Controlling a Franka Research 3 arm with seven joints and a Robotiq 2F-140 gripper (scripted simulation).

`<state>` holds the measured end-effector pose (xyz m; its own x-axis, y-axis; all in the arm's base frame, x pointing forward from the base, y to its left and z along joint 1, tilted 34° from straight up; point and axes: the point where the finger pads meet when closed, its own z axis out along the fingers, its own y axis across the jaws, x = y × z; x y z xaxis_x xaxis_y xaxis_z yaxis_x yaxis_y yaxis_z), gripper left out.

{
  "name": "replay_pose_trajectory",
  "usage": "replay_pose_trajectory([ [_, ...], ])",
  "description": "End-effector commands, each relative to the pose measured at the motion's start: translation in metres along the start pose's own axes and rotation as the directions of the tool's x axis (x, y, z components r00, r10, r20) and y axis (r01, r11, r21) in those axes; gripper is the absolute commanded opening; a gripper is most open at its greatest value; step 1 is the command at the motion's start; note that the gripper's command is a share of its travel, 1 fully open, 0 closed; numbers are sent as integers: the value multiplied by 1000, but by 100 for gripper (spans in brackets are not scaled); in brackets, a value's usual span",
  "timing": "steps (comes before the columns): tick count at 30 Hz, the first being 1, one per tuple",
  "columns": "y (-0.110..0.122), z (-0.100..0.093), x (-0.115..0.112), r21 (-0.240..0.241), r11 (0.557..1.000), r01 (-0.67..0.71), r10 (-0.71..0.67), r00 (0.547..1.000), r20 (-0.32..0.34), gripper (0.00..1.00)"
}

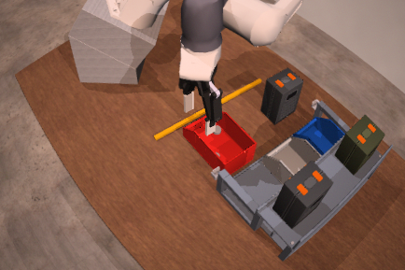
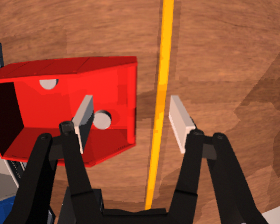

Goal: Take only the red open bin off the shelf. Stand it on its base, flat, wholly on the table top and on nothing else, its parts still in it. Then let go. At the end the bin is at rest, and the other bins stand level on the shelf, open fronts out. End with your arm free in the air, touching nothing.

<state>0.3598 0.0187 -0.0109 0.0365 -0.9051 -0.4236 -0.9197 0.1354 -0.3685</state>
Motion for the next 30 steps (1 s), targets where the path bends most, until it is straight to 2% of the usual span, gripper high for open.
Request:
replay_pose_trajectory([
  [1, 0, 0, 0, 0, 1000, 0, 0, 1000, 0, 57],
  [4, 0, 0, 0, 0, 1000, 0, 0, 1000, 0, 57],
  [9, 0, -40, 0, 6, 1000, -7, 7, 1000, -2, 57],
  [21, 0, -40, 0, 6, 1000, -7, 7, 1000, -2, 57],
  [26, 1, -94, 0, 6, 1000, -7, 7, 1000, -2, 57],
  [30, 1, -94, 0, 6, 1000, -7, 7, 1000, -2, 57],
])
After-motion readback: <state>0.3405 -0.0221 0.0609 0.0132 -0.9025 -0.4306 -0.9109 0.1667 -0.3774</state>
